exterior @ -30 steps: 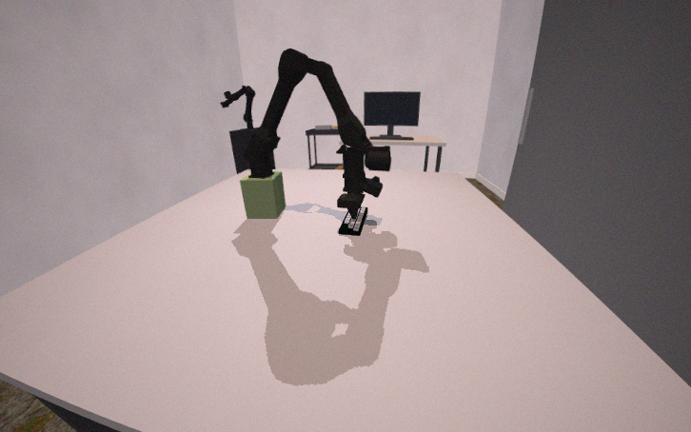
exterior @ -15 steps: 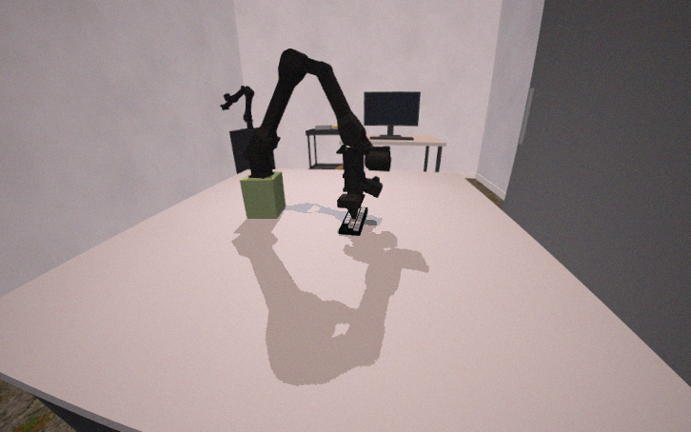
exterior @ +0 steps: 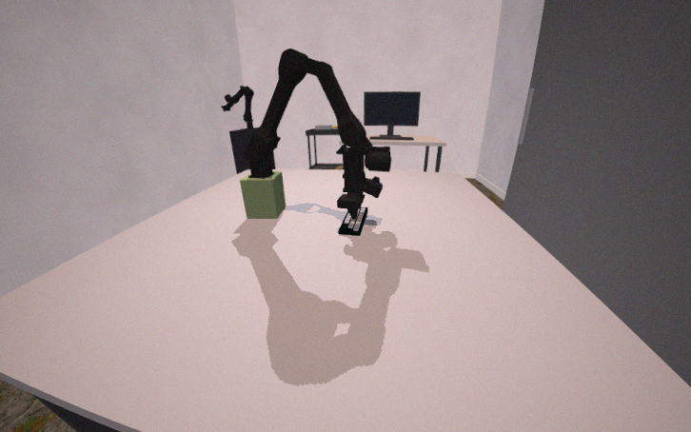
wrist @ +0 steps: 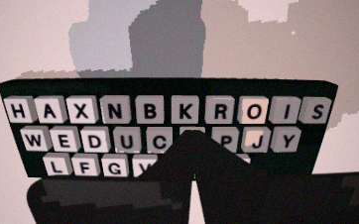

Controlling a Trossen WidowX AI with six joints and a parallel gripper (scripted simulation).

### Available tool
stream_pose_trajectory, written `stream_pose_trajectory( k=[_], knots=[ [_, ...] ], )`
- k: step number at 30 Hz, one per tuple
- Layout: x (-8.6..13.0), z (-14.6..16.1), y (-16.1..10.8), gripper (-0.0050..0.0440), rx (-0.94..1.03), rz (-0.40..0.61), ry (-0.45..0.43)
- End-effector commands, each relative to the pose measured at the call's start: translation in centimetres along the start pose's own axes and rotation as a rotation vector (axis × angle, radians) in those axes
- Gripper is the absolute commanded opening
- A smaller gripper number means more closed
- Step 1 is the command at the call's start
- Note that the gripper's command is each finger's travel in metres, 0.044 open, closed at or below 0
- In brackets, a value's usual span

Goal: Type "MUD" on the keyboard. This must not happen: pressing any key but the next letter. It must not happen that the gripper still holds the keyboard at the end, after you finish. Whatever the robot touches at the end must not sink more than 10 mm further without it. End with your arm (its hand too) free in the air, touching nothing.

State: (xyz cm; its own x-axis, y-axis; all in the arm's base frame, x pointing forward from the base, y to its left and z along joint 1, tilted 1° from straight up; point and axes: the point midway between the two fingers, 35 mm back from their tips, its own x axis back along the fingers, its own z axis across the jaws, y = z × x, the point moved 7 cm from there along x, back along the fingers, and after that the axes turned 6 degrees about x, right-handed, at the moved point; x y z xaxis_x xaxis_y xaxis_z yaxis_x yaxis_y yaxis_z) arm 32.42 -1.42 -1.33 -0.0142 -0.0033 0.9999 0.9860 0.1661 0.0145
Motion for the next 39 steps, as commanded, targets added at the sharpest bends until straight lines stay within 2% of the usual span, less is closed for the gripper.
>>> stream_pose_trajectory(
  k=[1,6,11,20,26,31,34,39],
  knots=[
    [-0.1,0.0,-0.1,0.0000,0.002,0.004,0.000],
    [0.1,0.0,-0.1,0.0000,0.002,0.004,0.000],
    [3.2,0.0,-0.1,0.0000,0.002,0.004,0.000],
    [3.3,0.0,-0.1,0.0000,0.002,0.004,0.000],
    [3.3,3.5,0.3,0.0000,0.002,0.004,0.000],
    [3.2,3.5,0.3,0.0000,0.002,0.004,0.000],
    [1.9,3.5,0.3,0.0000,0.002,0.004,0.000],
    [1.7,3.5,0.3,0.0000,0.002,0.004,0.000]
  ],
)
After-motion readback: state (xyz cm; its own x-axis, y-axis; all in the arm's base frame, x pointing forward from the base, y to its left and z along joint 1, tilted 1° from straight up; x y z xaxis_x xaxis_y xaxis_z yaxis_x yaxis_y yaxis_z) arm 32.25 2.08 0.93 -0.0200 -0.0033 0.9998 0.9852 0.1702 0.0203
